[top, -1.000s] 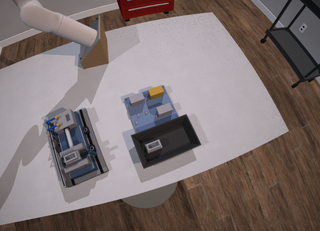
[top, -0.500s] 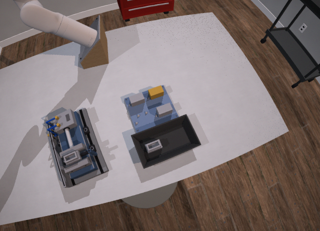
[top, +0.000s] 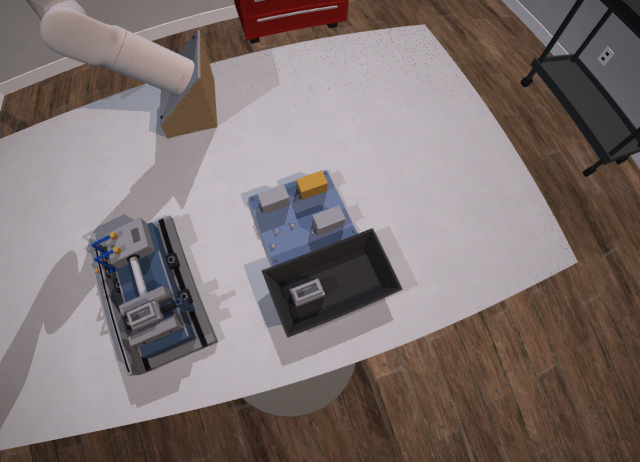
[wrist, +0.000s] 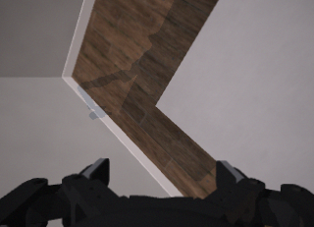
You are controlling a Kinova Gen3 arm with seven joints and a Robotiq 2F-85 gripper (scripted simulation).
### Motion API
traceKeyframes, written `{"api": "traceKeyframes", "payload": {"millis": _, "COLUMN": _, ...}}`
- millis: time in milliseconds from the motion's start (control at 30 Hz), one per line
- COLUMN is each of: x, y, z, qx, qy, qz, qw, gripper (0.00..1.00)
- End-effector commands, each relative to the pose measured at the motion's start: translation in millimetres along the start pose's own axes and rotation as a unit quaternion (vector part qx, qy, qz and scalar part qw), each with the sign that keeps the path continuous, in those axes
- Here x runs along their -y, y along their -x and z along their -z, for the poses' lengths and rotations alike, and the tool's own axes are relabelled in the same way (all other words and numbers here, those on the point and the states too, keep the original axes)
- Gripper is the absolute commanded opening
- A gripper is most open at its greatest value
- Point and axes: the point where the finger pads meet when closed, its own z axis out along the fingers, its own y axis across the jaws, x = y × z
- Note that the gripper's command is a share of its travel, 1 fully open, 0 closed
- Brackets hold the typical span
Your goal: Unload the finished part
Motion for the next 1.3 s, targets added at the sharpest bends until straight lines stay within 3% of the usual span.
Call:
{"api": "traceKeyframes", "payload": {"millis": 0, "x": 1, "y": 0, "z": 0.4, "qx": 0.0, "qy": -0.001, "qz": -0.001, "qw": 1.0, "gripper": 1.0}}
{"api": "traceKeyframes", "payload": {"millis": 67, "x": -7, "y": 7, "z": 8.7, "qx": 0.009, "qy": 0.002, "qz": -0.011, "qw": 1.0, "gripper": 1.0}}
{"api": "traceKeyframes", "payload": {"millis": 233, "x": -7, "y": 7, "z": 8.7, "qx": 0.009, "qy": 0.002, "qz": -0.011, "qw": 1.0, "gripper": 1.0}}
{"api": "traceKeyframes", "payload": {"millis": 267, "x": -15, "y": 13, "z": 17.3, "qx": 0.018, "qy": 0.005, "qz": -0.021, "qw": 1.0, "gripper": 1.0}}
{"api": "traceKeyframes", "payload": {"millis": 433, "x": -15, "y": 13, "z": 17.3, "qx": 0.018, "qy": 0.005, "qz": -0.021, "qw": 1.0, "gripper": 1.0}}
{"api": "traceKeyframes", "payload": {"millis": 467, "x": -24, "y": 19, "z": 26.2, "qx": 0.028, "qy": 0.008, "qz": -0.031, "qw": 0.999, "gripper": 1.0}}
{"api": "traceKeyframes", "payload": {"millis": 733, "x": -24, "y": 19, "z": 26.2, "qx": 0.028, "qy": 0.008, "qz": -0.031, "qw": 0.999, "gripper": 1.0}}
{"api": "traceKeyframes", "payload": {"millis": 767, "x": -34, "y": 25, "z": 35.2, "qx": 0.037, "qy": 0.012, "qz": -0.041, "qw": 0.998, "gripper": 1.0}}
{"api": "traceKeyframes", "payload": {"millis": 933, "x": -34, "y": 25, "z": 35.2, "qx": 0.037, "qy": 0.012, "qz": -0.041, "qw": 0.998, "gripper": 1.0}}
{"api": "traceKeyframes", "payload": {"millis": 967, "x": -44, "y": 32, "z": 44.4, "qx": 0.046, "qy": 0.016, "qz": -0.05, "qw": 0.998, "gripper": 1.0}}
{"api": "traceKeyframes", "payload": {"millis": 1167, "x": -44, "y": 32, "z": 44.4, "qx": 0.046, "qy": 0.016, "qz": -0.05, "qw": 0.998, "gripper": 1.0}}
{"api": "traceKeyframes", "payload": {"millis": 1200, "x": -56, "y": 38, "z": 53.6, "qx": 0.055, "qy": 0.021, "qz": -0.06, "qw": 0.996, "gripper": 1.0}}
{"api": "traceKeyframes", "payload": {"millis": 1267, "x": -56, "y": 38, "z": 53.6, "qx": 0.055, "qy": 0.021, "qz": -0.06, "qw": 0.996, "gripper": 1.0}}
